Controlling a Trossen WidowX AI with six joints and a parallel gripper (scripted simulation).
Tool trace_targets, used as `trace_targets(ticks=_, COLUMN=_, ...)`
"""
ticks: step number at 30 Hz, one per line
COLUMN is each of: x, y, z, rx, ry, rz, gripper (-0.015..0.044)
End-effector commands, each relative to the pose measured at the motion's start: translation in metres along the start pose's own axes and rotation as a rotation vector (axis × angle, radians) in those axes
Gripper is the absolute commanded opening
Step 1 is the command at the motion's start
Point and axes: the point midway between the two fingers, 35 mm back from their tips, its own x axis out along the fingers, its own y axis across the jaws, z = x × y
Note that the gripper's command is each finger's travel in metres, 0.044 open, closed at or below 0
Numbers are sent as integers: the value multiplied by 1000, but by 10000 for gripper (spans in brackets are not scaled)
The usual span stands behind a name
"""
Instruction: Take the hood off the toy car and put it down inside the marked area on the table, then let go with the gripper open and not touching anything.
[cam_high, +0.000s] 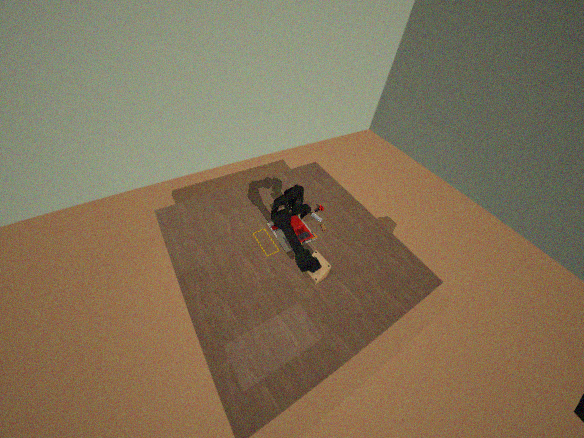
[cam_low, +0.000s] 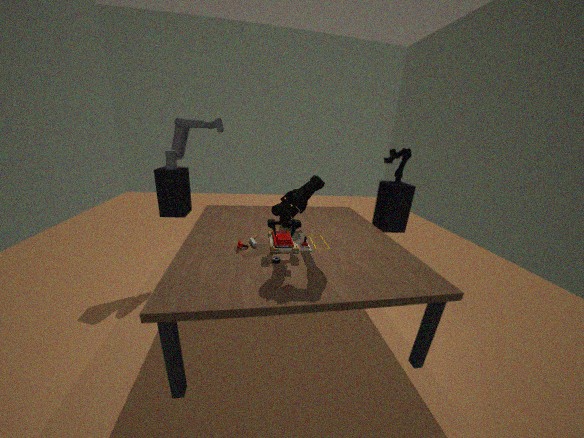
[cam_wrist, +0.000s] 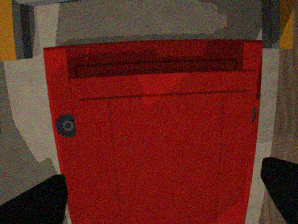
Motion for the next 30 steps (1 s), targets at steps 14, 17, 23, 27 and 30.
trace_targets(ticks=14, x=12, y=0, z=-3, rx=9, ry=7, rz=9, gripper=440)
trace_targets(ticks=17, x=13, y=0, z=-3, rx=9, ry=7, rz=9, gripper=440)
trace_targets(ticks=23, x=10, y=0, z=-1, rx=0, ry=2, rz=2, gripper=387)
trace_targets(ticks=27, x=10, y=0, z=-1, rx=0, ry=2, rz=2, gripper=322)
trace_targets(ticks=30, x=10, y=0, z=-1, rx=0, ry=2, rz=2, gripper=302)
